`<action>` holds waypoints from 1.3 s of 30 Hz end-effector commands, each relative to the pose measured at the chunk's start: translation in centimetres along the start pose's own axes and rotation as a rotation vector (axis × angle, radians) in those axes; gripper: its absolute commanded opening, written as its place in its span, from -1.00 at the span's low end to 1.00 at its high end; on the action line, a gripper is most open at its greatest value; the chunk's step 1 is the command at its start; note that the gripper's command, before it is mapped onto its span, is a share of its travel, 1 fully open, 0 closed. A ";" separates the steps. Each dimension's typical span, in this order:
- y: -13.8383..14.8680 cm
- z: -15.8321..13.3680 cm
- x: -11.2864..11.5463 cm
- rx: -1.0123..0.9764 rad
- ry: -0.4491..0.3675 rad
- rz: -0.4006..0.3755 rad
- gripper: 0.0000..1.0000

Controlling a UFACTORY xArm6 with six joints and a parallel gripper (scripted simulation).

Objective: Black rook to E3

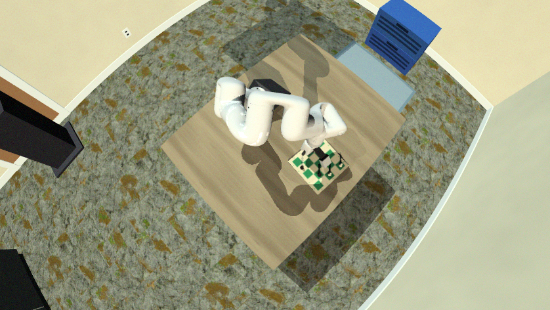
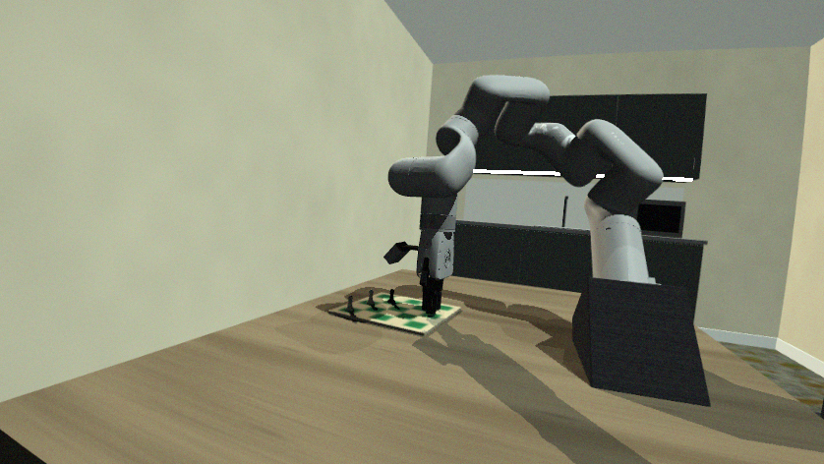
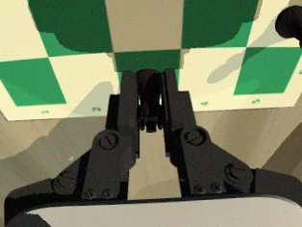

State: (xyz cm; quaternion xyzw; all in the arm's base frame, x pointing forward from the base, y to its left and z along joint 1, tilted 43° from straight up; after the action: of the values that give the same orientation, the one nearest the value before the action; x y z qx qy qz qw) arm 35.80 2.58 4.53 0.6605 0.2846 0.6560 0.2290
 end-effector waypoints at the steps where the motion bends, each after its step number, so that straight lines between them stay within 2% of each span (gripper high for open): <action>1: 0.0 0.1 0.1 -0.001 0.003 0.001 -1.00; 39: 0.0 0.1 -0.4 -0.001 0.003 0.001 -1.00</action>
State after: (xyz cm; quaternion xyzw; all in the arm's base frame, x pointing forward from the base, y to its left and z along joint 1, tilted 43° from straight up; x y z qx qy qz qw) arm 35.80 2.31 4.23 0.6605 0.2846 0.6560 0.2290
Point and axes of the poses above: the point where the finger pads meet when closed, its own x axis back along the fingers, its own y axis across the jaws, z = x × y, the point moved 9 cm from there along x, back along the fingers, and after that the axes turned 11 degrees about x, right-handed, at the moved point
